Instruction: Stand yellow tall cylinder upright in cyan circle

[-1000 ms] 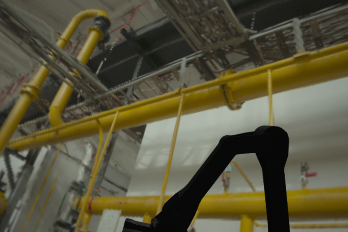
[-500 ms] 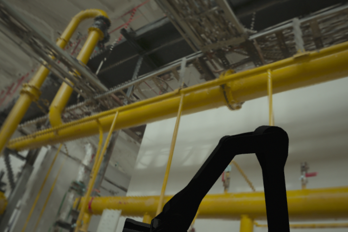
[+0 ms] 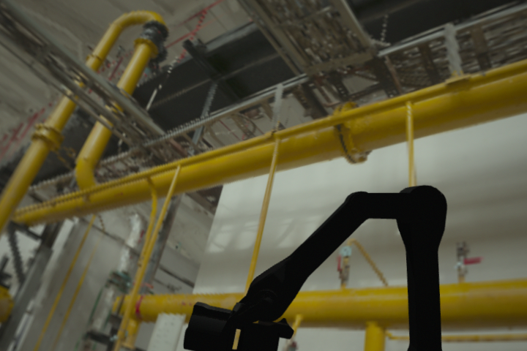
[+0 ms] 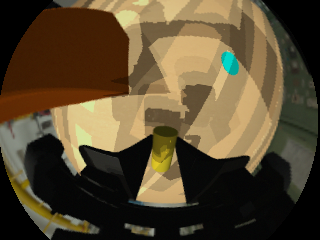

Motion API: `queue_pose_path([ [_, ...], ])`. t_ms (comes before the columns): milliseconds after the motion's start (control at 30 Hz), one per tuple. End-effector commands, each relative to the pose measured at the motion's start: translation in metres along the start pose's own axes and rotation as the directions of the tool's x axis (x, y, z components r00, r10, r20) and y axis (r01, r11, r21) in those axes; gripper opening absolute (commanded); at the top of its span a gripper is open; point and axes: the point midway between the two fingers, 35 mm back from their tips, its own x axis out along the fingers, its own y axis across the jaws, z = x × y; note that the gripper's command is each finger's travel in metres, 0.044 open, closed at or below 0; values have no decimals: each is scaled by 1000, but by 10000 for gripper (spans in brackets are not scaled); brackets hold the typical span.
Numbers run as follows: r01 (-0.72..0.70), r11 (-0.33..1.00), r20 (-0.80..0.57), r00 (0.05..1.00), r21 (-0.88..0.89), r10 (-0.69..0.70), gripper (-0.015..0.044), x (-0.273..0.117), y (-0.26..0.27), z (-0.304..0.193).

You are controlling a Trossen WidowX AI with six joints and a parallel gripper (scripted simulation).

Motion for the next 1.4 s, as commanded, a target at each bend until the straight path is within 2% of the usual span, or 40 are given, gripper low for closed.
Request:
queue_pose_path([
  [0,8,1000,-13,1000,-13,-8,105,-13,-4,-2],
  [567,6,1000,-11,1000,-13,-6,105,-67,1,0],
  [733,4,1000,-14,1000,-5,-5,105,-71,1,1],
  [933,1,998,-34,999,63,1,105,-73,-8,1],
  [1367,19,940,-44,999,342,-4,105,-80,-35,16],
])
